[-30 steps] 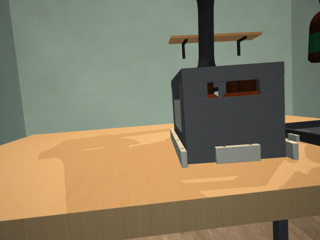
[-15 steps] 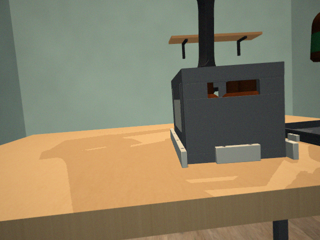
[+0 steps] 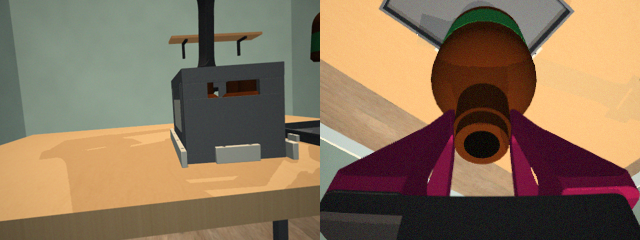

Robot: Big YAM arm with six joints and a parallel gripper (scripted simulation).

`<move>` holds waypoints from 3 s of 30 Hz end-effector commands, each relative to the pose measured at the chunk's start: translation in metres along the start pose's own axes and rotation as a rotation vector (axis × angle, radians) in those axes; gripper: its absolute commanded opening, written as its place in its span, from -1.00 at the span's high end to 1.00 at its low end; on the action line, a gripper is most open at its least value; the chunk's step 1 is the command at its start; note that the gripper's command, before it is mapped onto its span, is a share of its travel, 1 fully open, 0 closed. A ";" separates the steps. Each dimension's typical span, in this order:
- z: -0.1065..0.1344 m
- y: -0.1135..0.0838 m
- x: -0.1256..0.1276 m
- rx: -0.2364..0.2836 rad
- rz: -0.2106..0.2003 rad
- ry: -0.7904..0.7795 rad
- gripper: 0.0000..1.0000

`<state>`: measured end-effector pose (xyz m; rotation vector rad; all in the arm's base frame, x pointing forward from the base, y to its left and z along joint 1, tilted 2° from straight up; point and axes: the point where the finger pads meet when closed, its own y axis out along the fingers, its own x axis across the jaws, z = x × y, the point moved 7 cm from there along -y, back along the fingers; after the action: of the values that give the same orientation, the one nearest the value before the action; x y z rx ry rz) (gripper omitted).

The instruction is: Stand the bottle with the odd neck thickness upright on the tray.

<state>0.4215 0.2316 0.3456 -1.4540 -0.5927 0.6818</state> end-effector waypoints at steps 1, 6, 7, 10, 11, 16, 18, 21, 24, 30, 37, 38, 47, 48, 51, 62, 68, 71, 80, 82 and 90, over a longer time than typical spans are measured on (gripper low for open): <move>0.003 -0.036 0.013 -0.023 -0.076 -0.002 1.00; 0.003 -0.036 0.013 -0.023 -0.076 -0.002 1.00; 0.003 -0.036 0.013 -0.023 -0.076 -0.002 1.00; 0.003 -0.036 0.013 -0.023 -0.076 -0.002 1.00; 0.003 -0.036 0.013 -0.023 -0.076 -0.002 1.00; 0.003 -0.036 0.013 -0.023 -0.076 -0.002 1.00; 0.003 -0.036 0.013 -0.023 -0.076 -0.002 1.00; 0.003 -0.036 0.013 -0.023 -0.076 -0.002 1.00; 0.003 -0.036 0.013 -0.023 -0.076 -0.002 1.00; 0.003 -0.036 0.013 -0.023 -0.076 -0.002 1.00; 0.003 -0.036 0.013 -0.023 -0.076 -0.002 1.00; 0.003 -0.036 0.013 -0.023 -0.076 -0.002 1.00; 0.003 -0.036 0.013 -0.023 -0.076 -0.002 1.00; 0.003 -0.036 0.013 -0.023 -0.076 -0.002 1.00; 0.003 -0.036 0.013 -0.023 -0.076 -0.002 1.00; 0.003 -0.036 0.013 -0.023 -0.076 -0.002 1.00; 0.003 -0.036 0.013 -0.024 -0.078 -0.002 1.00; 0.003 -0.036 0.013 -0.025 -0.081 -0.002 1.00; 0.003 -0.035 0.015 -0.033 -0.107 -0.003 1.00; 0.003 -0.034 0.015 -0.034 -0.111 -0.004 1.00; 0.006 -0.007 0.006 -0.019 -0.062 -0.002 1.00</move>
<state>0.4263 0.2344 0.3454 -1.4515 -0.6179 0.6564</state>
